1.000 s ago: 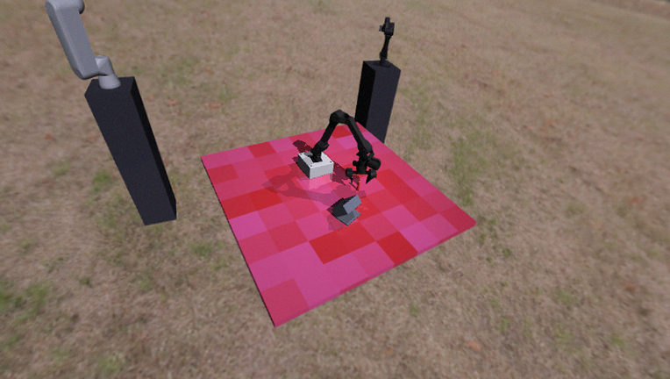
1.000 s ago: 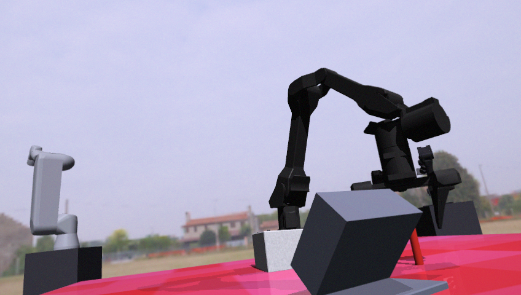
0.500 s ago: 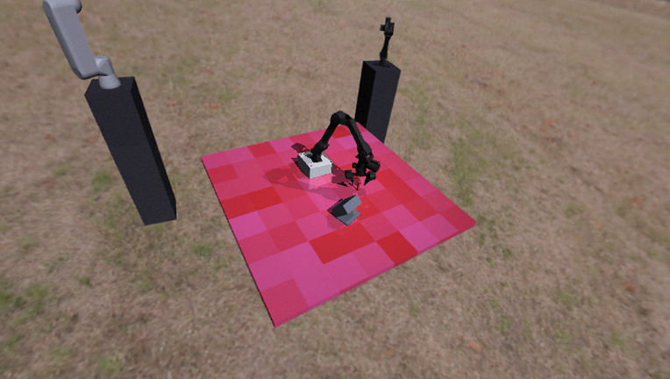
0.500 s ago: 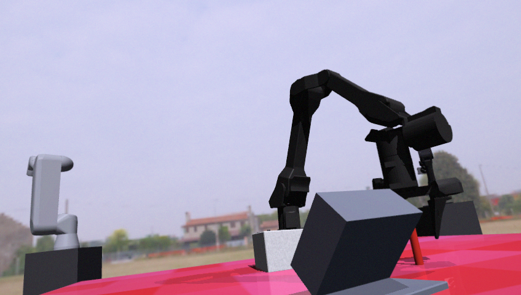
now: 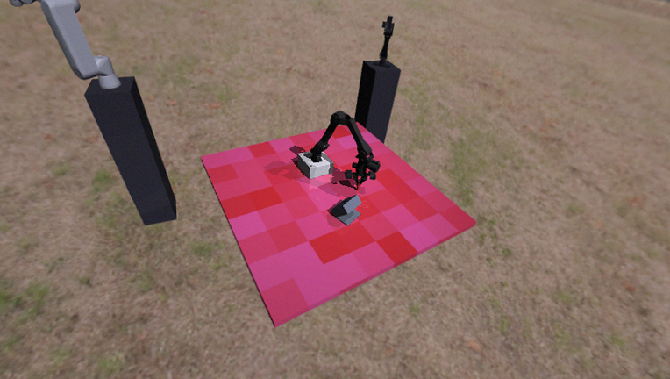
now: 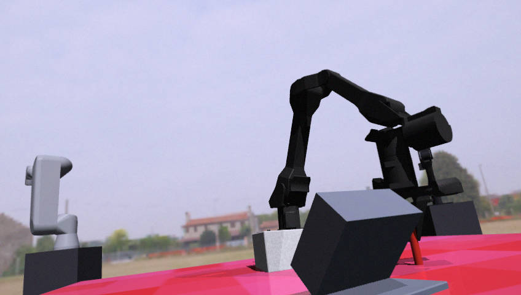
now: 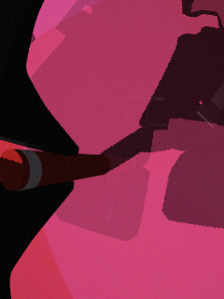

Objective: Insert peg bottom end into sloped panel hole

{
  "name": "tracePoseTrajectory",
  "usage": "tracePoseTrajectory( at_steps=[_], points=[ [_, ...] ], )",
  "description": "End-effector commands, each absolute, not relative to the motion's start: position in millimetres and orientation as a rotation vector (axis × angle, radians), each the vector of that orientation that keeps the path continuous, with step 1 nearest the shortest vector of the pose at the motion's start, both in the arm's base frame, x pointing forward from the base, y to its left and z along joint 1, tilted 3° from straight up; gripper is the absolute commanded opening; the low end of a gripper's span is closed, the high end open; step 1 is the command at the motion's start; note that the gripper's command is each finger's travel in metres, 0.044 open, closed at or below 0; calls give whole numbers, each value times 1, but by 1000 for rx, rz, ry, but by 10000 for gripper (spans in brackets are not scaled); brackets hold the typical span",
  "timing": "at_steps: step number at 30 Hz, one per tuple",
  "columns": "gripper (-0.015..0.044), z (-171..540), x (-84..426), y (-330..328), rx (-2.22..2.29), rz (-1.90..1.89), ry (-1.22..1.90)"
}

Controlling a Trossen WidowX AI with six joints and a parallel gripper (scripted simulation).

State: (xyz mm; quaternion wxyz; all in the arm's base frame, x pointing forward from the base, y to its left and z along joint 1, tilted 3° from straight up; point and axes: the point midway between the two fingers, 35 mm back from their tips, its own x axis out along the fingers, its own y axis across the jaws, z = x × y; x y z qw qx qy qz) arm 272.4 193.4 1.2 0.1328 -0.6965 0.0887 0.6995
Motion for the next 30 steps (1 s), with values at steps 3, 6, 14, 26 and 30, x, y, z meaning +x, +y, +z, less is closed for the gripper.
tracePoseTrajectory(
  at_steps=[3, 6, 14, 26, 30],
  points=[
    [0, 4, 273, 194, -2021, 2028, 256],
    [0, 14, 274, 193, -2020, 2028, 256],
    [0, 60, 273, 190, -2017, 2028, 254],
    [0, 81, 276, 184, -1995, 2006, 263],
    [0, 80, 279, 180, -1972, 1981, 273]
  ],
)
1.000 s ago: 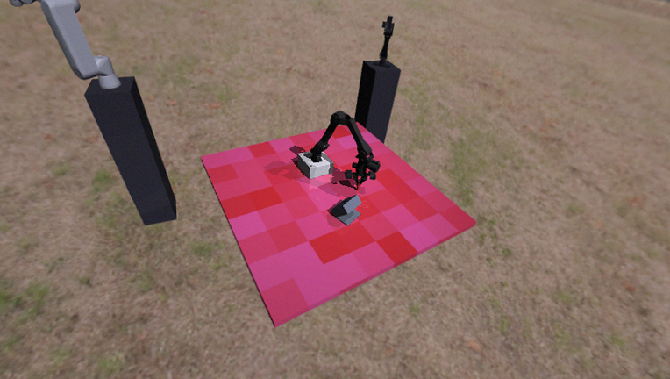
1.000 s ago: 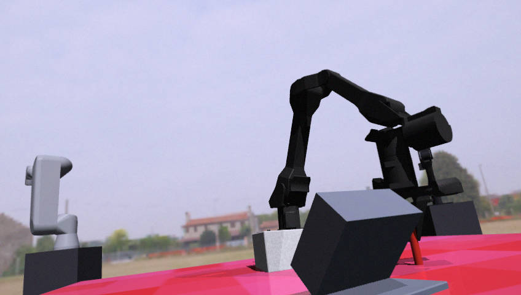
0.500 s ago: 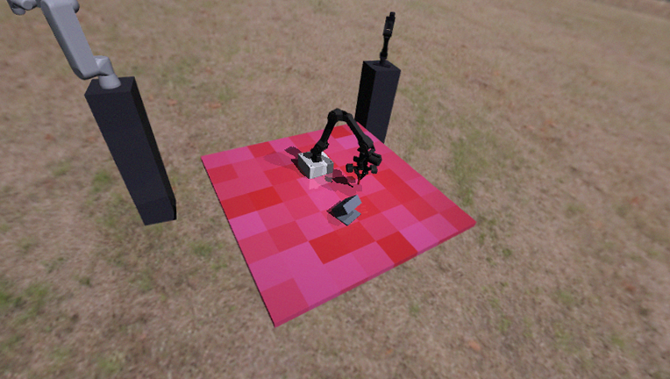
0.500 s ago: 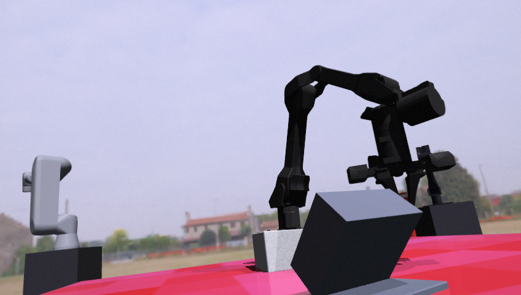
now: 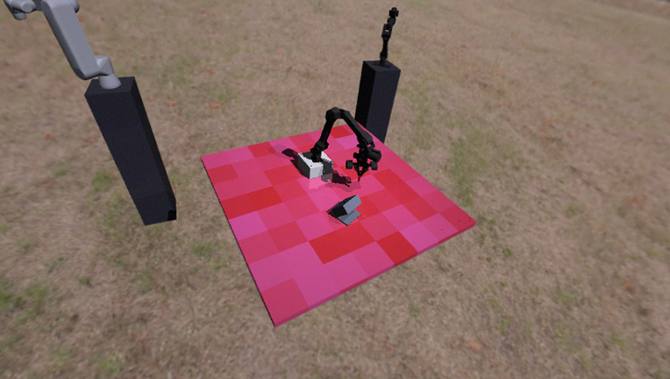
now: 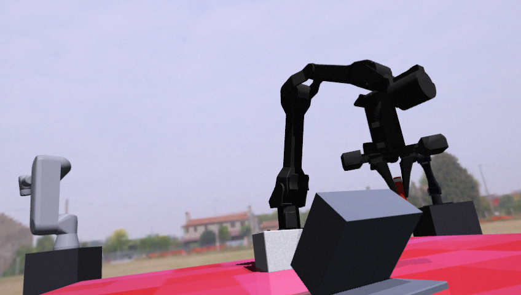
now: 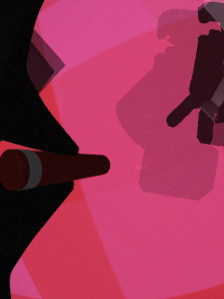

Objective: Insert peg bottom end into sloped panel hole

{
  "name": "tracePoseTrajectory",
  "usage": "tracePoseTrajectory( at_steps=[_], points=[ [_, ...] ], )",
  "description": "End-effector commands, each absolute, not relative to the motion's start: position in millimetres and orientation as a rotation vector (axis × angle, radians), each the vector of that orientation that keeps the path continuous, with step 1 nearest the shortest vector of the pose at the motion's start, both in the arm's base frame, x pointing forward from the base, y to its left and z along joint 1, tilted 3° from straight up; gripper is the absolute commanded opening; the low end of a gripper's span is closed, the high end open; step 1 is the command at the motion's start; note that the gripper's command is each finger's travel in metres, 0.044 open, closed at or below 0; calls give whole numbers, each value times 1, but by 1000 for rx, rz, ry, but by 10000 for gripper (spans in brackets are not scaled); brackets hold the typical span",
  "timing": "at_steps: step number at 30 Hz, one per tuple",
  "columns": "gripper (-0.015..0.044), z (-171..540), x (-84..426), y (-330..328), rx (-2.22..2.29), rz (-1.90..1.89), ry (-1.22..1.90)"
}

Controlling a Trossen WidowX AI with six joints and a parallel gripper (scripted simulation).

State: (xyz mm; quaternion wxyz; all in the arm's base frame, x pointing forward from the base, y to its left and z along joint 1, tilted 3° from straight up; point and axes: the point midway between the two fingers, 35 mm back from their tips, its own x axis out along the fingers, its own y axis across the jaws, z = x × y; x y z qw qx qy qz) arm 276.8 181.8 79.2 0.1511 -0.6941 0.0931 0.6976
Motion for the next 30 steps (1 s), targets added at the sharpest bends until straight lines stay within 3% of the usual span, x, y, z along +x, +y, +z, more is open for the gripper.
tracePoseTrajectory(
  at_steps=[1, 30],
  points=[
    [0, 80, 279, 179, -1967, 1975, 275],
    [0, 80, 298, 149, -1806, 1793, 338]
  ],
)
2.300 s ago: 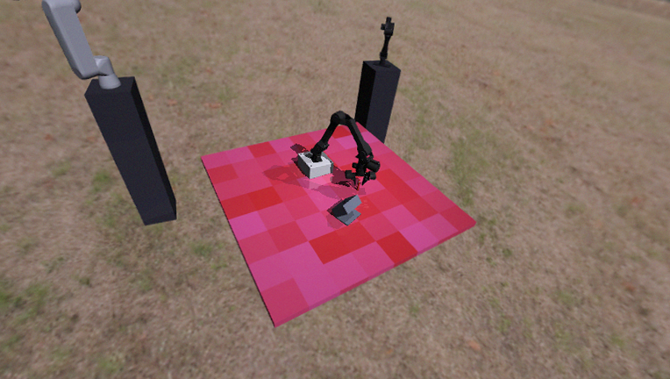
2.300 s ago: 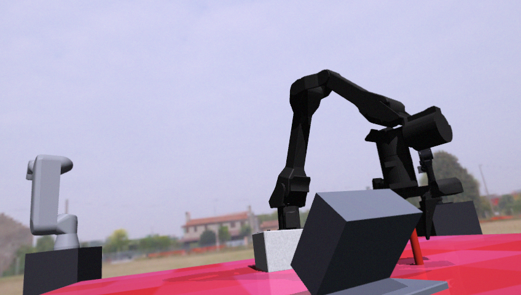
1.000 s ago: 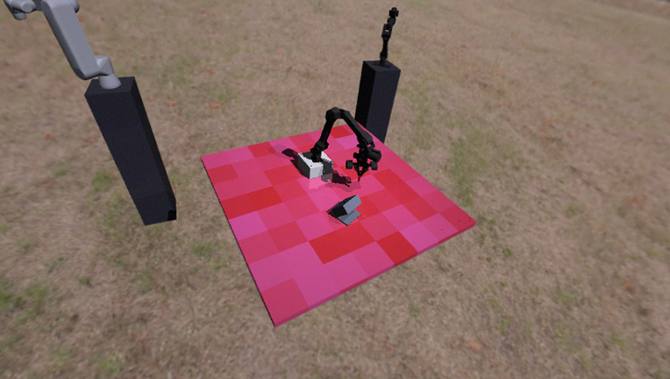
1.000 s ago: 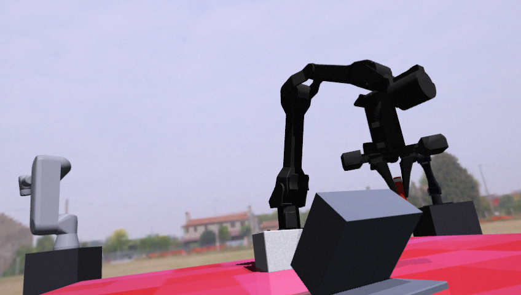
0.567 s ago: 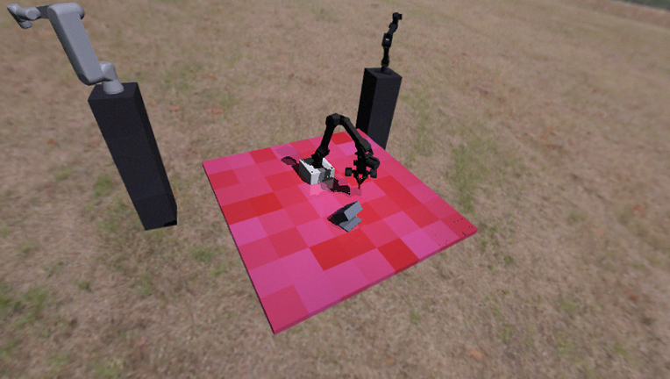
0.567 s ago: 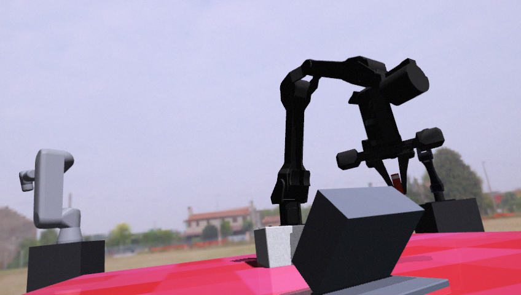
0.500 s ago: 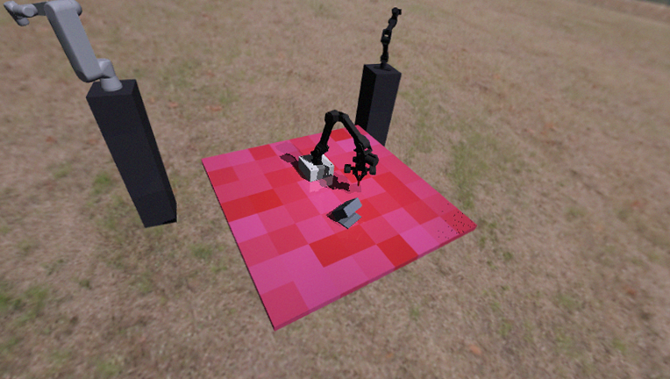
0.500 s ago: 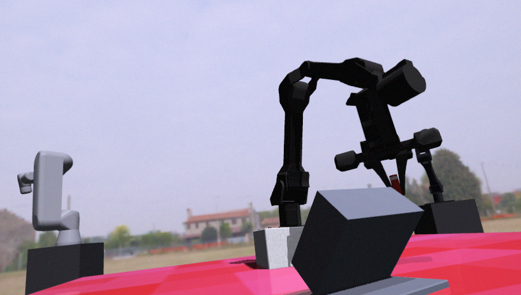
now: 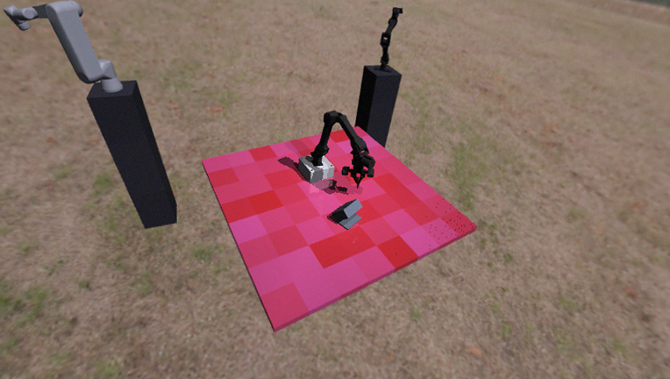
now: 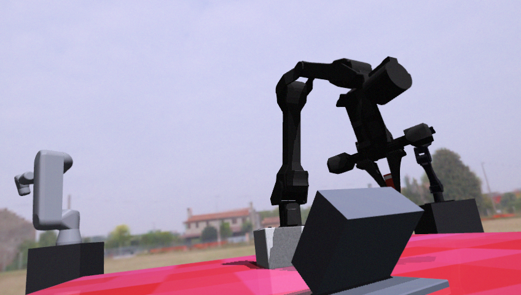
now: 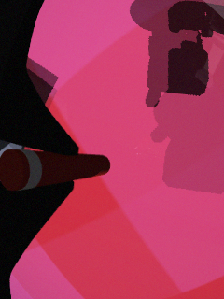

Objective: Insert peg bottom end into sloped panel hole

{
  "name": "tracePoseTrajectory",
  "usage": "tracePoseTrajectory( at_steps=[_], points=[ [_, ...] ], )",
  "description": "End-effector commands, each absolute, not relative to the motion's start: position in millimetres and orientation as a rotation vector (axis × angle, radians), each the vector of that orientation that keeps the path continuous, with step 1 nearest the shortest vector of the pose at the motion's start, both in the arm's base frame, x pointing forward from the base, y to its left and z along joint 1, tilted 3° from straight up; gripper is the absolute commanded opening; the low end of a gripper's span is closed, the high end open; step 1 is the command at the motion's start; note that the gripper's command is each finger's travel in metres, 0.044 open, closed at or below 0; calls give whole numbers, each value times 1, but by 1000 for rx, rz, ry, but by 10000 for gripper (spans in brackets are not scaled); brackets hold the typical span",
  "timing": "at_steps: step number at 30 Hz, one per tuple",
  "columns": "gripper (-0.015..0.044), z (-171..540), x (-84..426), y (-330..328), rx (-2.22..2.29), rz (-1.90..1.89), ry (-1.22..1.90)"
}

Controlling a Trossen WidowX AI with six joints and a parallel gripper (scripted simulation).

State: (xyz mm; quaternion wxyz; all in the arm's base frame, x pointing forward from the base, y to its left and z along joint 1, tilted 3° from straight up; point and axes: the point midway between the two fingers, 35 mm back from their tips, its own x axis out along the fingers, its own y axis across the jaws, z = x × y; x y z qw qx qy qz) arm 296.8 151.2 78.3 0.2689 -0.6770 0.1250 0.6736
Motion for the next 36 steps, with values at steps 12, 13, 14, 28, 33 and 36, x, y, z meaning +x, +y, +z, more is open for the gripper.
tracePoseTrajectory(
  at_steps=[12, 13, 14, 28, 33, 36],
  points=[
    [0, 80, 305, 136, -1743, 1717, 359],
    [0, 81, 306, 135, -1738, 1710, 360],
    [0, 81, 306, 134, -1732, 1704, 362],
    [0, 81, 313, 118, -1661, 1615, 381],
    [0, 82, 316, 112, -1637, 1584, 387],
    [0, 82, 317, 109, -1622, 1565, 390]
  ],
)
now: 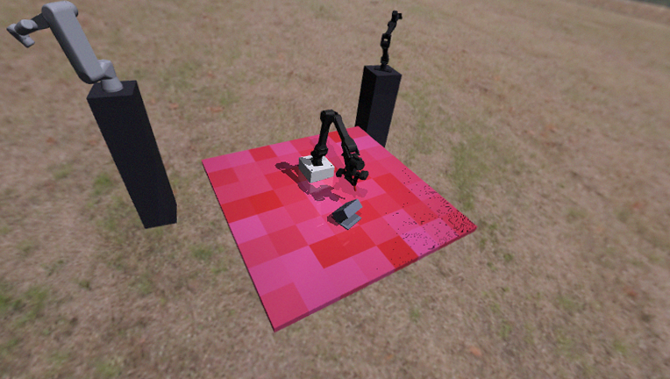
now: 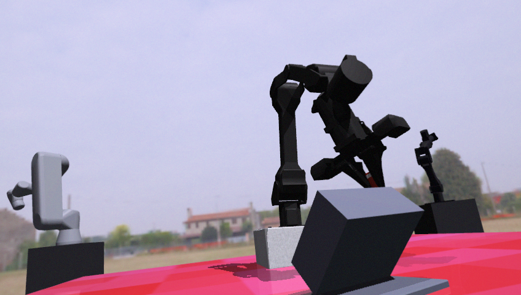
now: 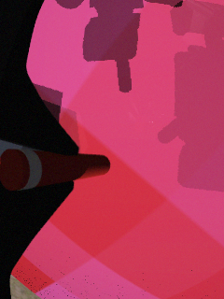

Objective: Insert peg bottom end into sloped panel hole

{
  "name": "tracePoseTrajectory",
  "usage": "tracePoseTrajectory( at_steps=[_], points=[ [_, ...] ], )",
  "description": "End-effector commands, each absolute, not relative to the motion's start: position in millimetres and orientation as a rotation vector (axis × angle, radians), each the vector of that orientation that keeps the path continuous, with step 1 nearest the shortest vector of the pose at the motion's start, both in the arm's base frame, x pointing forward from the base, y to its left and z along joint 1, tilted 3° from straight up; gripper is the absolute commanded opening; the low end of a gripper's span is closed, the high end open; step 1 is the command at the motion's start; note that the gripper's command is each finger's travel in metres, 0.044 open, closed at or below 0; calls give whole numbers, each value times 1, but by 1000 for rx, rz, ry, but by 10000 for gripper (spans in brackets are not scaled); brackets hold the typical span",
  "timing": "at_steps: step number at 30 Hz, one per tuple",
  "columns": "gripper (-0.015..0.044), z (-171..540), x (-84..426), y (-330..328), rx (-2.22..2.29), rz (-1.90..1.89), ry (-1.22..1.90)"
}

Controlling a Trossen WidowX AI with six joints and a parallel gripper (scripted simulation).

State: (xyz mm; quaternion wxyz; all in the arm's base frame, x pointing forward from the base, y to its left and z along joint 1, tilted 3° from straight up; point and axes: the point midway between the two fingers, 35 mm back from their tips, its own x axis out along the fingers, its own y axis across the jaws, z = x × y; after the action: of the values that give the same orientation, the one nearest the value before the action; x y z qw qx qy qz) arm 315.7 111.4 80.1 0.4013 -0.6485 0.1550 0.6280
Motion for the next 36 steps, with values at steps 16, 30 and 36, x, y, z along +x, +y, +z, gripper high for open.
tracePoseTrajectory(
  at_steps=[16, 30, 36],
  points=[
    [0, 84, 323, 90, -1545, 1464, 405],
    [0, 86, 327, 73, -1481, 1377, 414],
    [0, 87, 329, 66, -1454, 1339, 417]
  ],
)
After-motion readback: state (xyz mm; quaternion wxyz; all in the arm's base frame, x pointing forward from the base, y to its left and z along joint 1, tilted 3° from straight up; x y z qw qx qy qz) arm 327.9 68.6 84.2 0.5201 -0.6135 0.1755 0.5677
